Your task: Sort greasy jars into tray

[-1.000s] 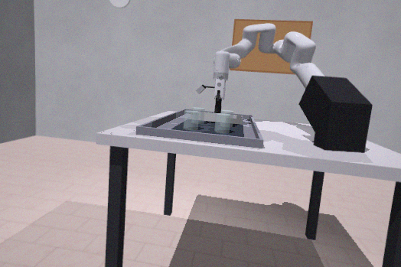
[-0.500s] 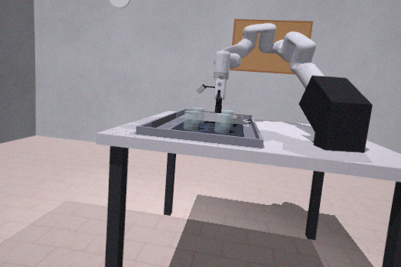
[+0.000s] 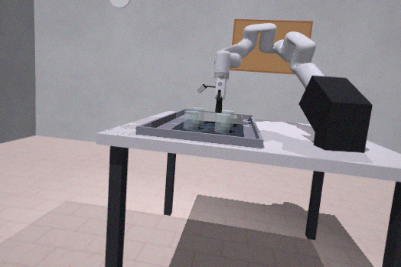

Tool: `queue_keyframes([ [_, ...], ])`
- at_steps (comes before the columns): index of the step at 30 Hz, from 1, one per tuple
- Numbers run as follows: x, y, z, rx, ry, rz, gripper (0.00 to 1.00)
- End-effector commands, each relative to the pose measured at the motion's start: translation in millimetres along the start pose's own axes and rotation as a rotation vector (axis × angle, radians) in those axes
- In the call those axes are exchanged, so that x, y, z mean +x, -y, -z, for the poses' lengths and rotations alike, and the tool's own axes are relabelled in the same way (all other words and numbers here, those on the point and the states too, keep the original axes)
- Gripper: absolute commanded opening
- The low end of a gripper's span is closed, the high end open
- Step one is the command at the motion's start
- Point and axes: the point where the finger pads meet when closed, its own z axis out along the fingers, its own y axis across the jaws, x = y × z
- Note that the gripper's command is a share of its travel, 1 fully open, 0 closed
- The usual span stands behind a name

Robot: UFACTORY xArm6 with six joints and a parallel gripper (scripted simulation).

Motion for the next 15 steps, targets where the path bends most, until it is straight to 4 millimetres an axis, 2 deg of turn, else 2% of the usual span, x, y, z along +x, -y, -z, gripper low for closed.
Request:
queue_keyframes([
  [1,0.5,0.1,1.3,0.001,-0.002,-0.001,0.00],
  [15,-1.1,0.1,2.5,0.001,-0.002,-0.001,0.00],
])
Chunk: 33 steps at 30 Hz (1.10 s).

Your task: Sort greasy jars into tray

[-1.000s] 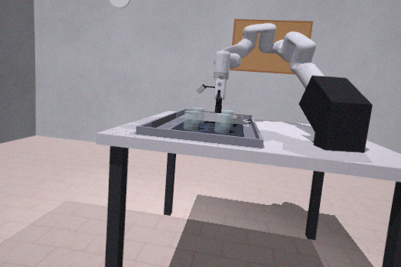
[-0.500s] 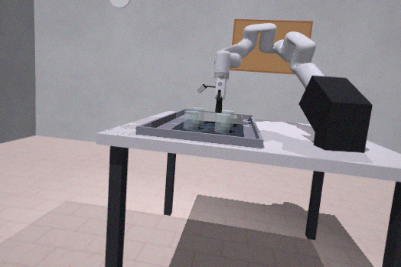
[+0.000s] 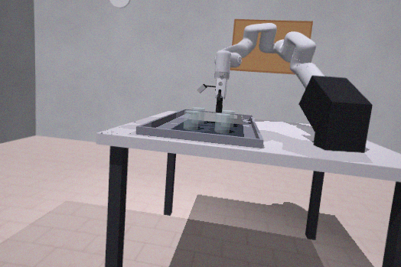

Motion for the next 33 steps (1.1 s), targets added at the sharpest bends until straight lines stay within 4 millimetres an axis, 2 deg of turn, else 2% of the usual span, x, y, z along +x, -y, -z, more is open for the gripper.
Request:
queue_keyframes([
  [1,0.6,0.1,1.2,0.001,-0.002,-0.001,0.00],
  [33,-0.7,0.1,3.3,0.001,-0.002,-0.001,0.00],
])
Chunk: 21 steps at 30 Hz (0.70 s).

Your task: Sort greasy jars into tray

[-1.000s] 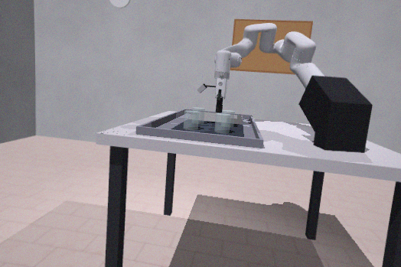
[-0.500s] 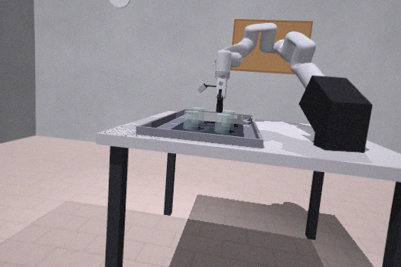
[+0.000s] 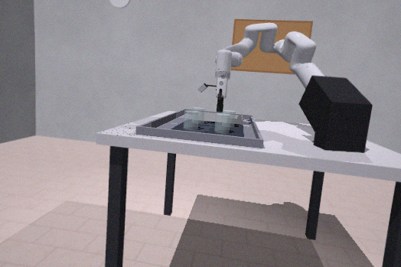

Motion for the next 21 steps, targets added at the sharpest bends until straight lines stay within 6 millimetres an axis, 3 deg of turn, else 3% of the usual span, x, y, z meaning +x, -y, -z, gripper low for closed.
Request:
queue_keyframes([
  [1,5.7,0.1,-0.7,0.001,-0.002,-0.001,0.00],
  [9,24.8,0.0,-7.0,0.001,-0.002,-0.001,0.00],
  [21,24.8,0.0,-7.0,0.001,-0.002,-0.001,0.00],
])
